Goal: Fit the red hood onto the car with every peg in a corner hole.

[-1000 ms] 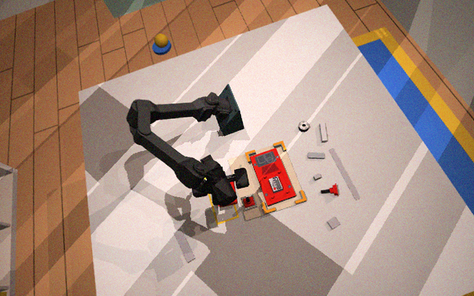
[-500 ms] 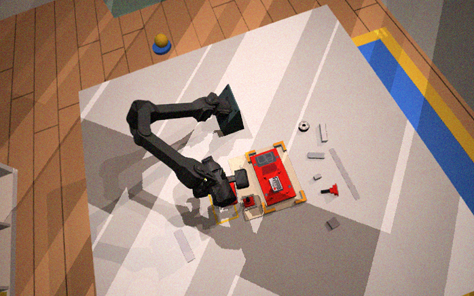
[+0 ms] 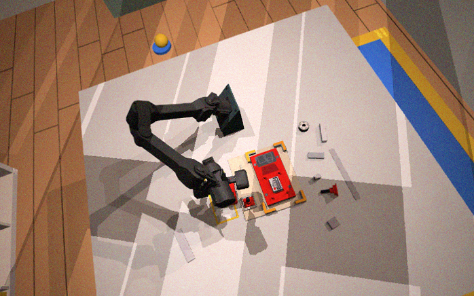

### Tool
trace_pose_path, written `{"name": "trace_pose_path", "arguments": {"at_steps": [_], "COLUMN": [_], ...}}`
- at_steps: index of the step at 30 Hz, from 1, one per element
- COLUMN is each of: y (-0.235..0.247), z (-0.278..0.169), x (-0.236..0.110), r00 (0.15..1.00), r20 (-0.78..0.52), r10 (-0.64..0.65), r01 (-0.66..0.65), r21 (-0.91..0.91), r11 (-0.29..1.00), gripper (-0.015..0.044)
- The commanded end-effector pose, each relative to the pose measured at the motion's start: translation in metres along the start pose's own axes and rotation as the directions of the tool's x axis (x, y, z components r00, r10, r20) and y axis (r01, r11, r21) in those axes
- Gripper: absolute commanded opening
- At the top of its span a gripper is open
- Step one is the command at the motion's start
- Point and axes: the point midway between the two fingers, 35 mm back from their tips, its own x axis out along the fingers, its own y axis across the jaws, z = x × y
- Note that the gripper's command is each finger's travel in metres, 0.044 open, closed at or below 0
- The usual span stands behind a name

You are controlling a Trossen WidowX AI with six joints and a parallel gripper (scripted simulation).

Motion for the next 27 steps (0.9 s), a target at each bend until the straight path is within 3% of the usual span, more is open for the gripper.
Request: {"name": "trace_pose_path", "arguments": {"at_steps": [1,27], "y": [0.0,-0.002], "z": [-0.002,-0.004], "x": [0.004,0.017], "r00": [1.0,1.0], "r20": [-0.004,-0.004], "r10": [-0.005,-0.007], "r01": [0.004,0.007], "r21": [-0.005,-0.005], "r11": [1.0,1.0], "gripper": [0.044,0.044]}}
